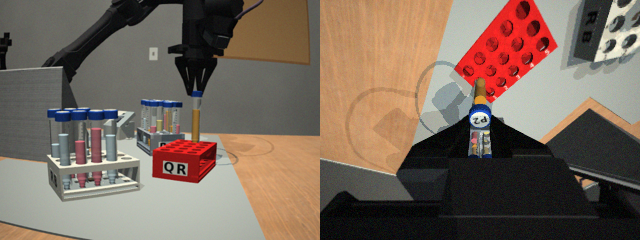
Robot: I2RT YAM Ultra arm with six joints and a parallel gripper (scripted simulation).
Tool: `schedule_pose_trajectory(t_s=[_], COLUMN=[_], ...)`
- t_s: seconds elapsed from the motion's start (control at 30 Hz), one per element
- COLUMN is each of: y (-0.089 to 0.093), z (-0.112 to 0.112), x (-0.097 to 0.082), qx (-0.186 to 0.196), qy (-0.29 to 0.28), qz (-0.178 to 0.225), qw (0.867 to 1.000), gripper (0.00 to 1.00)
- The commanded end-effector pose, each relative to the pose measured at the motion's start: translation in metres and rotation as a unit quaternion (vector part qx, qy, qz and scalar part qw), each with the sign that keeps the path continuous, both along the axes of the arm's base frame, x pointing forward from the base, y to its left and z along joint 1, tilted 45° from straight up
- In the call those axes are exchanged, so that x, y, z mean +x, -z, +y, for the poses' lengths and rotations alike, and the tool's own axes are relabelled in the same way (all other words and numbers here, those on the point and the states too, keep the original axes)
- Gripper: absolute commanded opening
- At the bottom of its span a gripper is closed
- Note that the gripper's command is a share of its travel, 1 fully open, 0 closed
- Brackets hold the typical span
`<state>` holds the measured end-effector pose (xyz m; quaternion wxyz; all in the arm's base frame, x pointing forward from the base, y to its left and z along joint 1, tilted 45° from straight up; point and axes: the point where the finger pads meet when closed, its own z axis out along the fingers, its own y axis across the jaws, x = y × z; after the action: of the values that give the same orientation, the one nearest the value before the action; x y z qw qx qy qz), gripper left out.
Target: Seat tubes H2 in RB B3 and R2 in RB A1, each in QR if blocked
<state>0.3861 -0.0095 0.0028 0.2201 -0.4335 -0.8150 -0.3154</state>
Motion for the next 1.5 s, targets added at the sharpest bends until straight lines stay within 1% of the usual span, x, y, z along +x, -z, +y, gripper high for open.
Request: schedule_pose_trajectory(t_s=[0.0,0.17,0.2,0.33,0.37,0.43,0.5,0.57,0.9,0.93,1.03,1.13,1.17,1.47], y=[-0.007,-0.003,-0.005,-0.002,-0.001,-0.002,0.0,0.0,0.004,-0.001,0.006,0.005,0.007,0.009], z=[-0.003,-0.002,-0.002,0.001,-0.003,-0.003,0.001,0.001,0.004,-0.001,0.005,0.006,0.006,0.01], x=[0.006,0.002,0.005,0.002,0.001,0.004,0.001,0.003,0.001,0.009,0.0,0.002,0.0,0.001], qx=[-0.003,-0.002,-0.004,-0.005,-0.004,-0.007,-0.006,-0.007,-0.006,-0.013,-0.008,-0.009,-0.008,-0.009], qy=[0.008,0.009,0.008,0.006,0.011,0.01,0.007,0.006,0.006,0.008,0.006,0.005,0.007,0.005], qz=[-0.018,-0.011,-0.017,-0.012,-0.012,-0.016,-0.011,-0.015,-0.011,-0.026,-0.01,-0.014,-0.011,-0.012], qw=[1.0,1.0,1.0,1.0,1.0,1.0,1.0,1.0,1.0,1.0,1.0,1.0,1.0,1.0], gripper=[0.0,0.0,0.0,0.0,0.0,0.0,0.0,0.0,0.0,0.0,0.0,0.0,0.0,0.0])
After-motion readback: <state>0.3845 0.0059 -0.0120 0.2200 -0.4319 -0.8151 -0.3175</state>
